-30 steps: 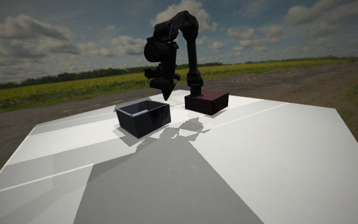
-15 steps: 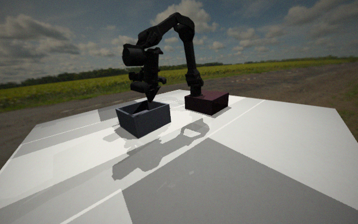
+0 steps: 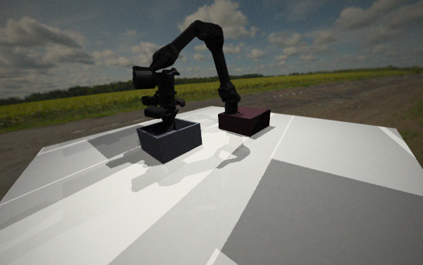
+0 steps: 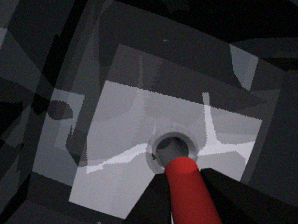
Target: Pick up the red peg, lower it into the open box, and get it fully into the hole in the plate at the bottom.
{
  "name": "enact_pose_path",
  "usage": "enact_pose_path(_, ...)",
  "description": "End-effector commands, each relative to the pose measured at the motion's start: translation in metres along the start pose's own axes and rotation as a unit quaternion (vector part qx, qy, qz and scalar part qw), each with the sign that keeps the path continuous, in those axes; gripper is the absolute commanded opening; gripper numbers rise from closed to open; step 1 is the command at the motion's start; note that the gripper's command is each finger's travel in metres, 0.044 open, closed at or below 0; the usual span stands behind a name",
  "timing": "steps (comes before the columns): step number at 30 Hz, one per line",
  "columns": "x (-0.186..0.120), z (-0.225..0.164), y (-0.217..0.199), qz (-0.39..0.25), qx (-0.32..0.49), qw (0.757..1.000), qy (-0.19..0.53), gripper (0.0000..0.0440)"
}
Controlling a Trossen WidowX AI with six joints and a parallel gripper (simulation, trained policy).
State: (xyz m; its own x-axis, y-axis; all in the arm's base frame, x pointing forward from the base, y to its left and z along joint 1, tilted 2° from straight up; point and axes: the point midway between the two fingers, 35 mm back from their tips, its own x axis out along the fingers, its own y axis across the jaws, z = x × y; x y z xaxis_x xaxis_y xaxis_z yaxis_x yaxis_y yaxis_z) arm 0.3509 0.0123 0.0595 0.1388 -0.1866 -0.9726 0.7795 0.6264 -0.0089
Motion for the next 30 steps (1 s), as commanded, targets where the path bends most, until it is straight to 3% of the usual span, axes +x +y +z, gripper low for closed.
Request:
enact_pose_path(1,0.015,-0.001,-0.001,-0.003,-0.017,1.0,0.016,0.0)
enact_pose_path(4,0.024,-0.003,-0.004,-0.006,-0.029,0.999,0.031,0.0032)
enact_pose_path(9,0.037,-0.006,-0.005,-0.01,-0.039,0.998,0.053,0.0144)
enact_pose_path(12,0.039,0.003,-0.003,-0.006,-0.048,0.997,0.053,0.0158)
enact_pose_path(23,0.028,0.034,0.022,0.023,-0.04,0.996,0.072,0.0429)
enact_pose_path(30,0.018,0.051,0.047,0.06,-0.044,0.994,0.081,0.044)
